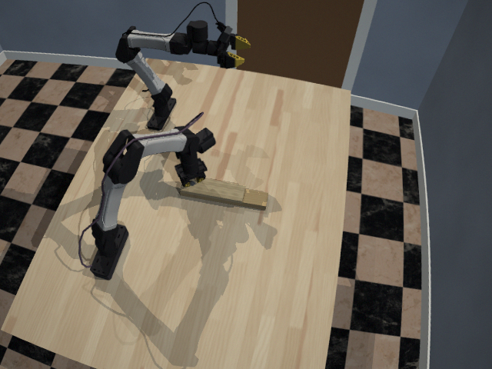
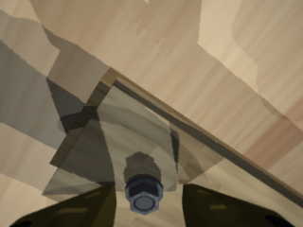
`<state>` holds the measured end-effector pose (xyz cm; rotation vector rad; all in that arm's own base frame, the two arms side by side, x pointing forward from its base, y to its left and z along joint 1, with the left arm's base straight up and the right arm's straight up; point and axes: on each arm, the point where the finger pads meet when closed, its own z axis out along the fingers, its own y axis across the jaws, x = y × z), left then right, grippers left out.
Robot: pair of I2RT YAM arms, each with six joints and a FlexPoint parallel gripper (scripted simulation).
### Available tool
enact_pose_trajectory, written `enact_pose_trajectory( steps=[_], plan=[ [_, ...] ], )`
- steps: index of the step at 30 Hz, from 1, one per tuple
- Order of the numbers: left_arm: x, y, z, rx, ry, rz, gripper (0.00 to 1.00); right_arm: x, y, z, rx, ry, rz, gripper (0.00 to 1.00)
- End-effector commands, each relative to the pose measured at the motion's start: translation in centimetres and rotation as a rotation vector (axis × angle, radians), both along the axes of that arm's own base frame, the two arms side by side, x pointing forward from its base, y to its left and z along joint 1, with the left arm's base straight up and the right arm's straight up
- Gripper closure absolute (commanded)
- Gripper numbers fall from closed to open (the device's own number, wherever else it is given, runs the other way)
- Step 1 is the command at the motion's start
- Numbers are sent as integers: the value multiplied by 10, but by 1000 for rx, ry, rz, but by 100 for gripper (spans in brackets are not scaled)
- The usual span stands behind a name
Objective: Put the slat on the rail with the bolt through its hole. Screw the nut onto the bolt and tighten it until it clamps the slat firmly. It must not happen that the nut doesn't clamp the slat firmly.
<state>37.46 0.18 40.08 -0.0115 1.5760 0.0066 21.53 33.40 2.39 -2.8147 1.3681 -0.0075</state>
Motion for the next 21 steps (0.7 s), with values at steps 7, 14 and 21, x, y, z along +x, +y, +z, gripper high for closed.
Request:
enact_pose_trajectory(
  steps=[7,14,21],
  plan=[
    [-2,-1,8,2,-20,-2,0,-1,0,-11,1,11,3,64],
    [-2,-1,8,2,-20,-2,0,1,3,4,17,-9,3,73],
    [-2,-1,8,2,-20,-2,0,1,3,4,17,-9,3,80]
  ],
)
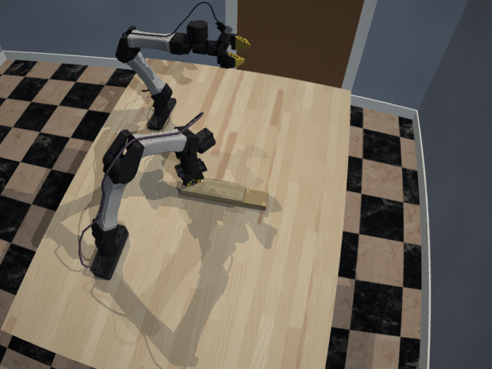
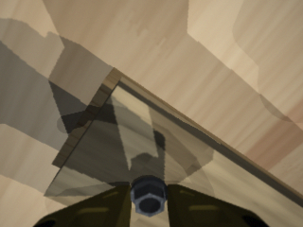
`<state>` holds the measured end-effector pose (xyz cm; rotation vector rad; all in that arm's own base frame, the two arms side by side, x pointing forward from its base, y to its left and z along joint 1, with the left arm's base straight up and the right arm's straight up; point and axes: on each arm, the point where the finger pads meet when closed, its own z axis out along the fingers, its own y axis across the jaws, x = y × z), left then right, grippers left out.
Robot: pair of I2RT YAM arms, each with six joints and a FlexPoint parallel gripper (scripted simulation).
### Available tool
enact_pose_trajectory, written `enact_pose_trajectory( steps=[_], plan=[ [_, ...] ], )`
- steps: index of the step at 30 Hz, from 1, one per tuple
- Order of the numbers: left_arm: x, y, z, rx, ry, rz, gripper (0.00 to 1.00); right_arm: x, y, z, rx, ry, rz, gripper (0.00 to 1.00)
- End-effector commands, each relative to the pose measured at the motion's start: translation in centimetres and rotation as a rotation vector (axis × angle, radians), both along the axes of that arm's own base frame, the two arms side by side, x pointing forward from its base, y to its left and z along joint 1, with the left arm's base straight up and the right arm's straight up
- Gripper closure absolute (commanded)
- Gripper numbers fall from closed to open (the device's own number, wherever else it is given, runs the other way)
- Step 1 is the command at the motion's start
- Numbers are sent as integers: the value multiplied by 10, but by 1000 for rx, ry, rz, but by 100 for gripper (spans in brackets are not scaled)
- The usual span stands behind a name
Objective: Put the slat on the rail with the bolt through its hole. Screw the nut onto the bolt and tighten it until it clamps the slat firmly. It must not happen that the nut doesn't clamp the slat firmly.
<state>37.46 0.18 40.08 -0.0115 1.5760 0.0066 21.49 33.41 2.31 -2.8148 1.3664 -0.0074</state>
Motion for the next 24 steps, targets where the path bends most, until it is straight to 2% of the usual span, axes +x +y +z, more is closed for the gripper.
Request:
enact_pose_trajectory(
  steps=[1,4,24],
  plan=[
    [-2,-1,8,2,-20,-2,0,1,3,5,16,-9,2,82],
    [-2,-1,8,2,-20,-2,0,1,3,5,16,-9,2,86],
    [-2,-1,8,2,-20,-2,0,1,3,4,15,-9,2,86]
  ],
)
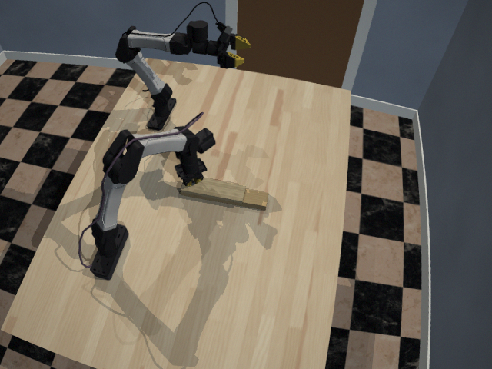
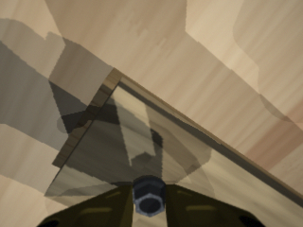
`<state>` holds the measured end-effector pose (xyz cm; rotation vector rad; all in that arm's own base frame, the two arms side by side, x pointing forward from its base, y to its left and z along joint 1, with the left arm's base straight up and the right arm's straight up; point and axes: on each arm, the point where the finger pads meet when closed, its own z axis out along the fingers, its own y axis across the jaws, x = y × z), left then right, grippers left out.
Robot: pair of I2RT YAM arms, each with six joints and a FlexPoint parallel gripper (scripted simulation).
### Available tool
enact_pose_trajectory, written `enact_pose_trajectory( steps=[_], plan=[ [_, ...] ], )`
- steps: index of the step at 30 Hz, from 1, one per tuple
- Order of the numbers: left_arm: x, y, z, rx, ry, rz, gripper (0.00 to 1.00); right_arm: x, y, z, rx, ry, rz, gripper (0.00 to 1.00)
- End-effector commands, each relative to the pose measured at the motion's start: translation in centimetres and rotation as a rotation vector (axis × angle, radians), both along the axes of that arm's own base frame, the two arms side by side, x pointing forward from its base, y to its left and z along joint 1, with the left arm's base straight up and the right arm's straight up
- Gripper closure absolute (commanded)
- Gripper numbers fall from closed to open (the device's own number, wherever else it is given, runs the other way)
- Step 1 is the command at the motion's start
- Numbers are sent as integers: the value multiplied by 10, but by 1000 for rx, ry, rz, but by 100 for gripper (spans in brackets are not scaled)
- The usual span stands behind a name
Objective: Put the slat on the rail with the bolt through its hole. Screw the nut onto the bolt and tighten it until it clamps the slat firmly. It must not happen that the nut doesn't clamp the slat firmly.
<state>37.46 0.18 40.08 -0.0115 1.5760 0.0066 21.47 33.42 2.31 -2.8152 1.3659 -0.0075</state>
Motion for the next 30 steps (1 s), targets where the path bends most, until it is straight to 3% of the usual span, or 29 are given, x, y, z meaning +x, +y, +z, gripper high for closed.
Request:
enact_pose_trajectory(
  steps=[1,6,30],
  plan=[
    [-2,-1,8,2,-20,-2,0,1,3,4,15,-8,-12,86],
    [-2,-1,8,2,-20,-2,0,2,3,3,15,-5,-105,86],
    [-2,-1,8,2,-20,-2,0,1,2,-2,-4,12,-986,86]
  ],
)
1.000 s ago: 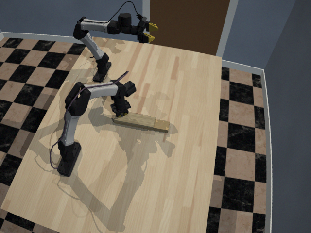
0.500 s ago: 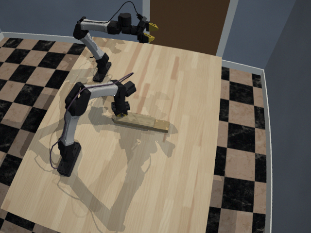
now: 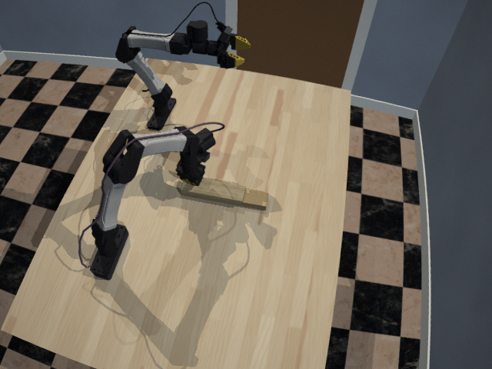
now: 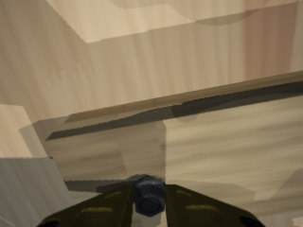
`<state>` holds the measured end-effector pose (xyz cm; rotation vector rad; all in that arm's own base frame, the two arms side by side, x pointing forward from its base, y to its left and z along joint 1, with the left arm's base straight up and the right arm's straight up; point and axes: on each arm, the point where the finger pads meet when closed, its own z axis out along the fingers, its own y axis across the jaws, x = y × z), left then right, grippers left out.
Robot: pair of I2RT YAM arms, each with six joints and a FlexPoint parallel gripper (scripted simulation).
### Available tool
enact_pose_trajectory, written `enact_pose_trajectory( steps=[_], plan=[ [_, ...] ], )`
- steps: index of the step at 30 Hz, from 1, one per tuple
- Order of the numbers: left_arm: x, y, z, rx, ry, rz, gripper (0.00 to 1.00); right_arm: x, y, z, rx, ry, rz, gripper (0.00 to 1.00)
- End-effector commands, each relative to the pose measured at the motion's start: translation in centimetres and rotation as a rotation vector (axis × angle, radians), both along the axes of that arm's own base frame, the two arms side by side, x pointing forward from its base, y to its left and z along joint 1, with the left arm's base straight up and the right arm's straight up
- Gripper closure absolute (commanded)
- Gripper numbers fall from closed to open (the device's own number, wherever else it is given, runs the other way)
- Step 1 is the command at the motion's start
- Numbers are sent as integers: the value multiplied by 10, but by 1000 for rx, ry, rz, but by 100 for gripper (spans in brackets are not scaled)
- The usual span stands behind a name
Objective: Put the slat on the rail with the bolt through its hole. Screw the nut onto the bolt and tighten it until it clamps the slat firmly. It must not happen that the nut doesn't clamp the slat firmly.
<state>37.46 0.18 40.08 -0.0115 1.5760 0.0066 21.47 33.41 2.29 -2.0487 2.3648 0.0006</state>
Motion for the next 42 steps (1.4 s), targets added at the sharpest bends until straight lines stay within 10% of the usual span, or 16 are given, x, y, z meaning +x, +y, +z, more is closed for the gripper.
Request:
enact_pose_trajectory(
  steps=[1,42],
  plan=[
    [-2,-1,8,2,-20,-2,0,1,2,-2,-9,9,-215,86],
    [-2,-1,8,2,-20,-2,0,1,2,-2,-13,15,-1696,86]
  ],
)
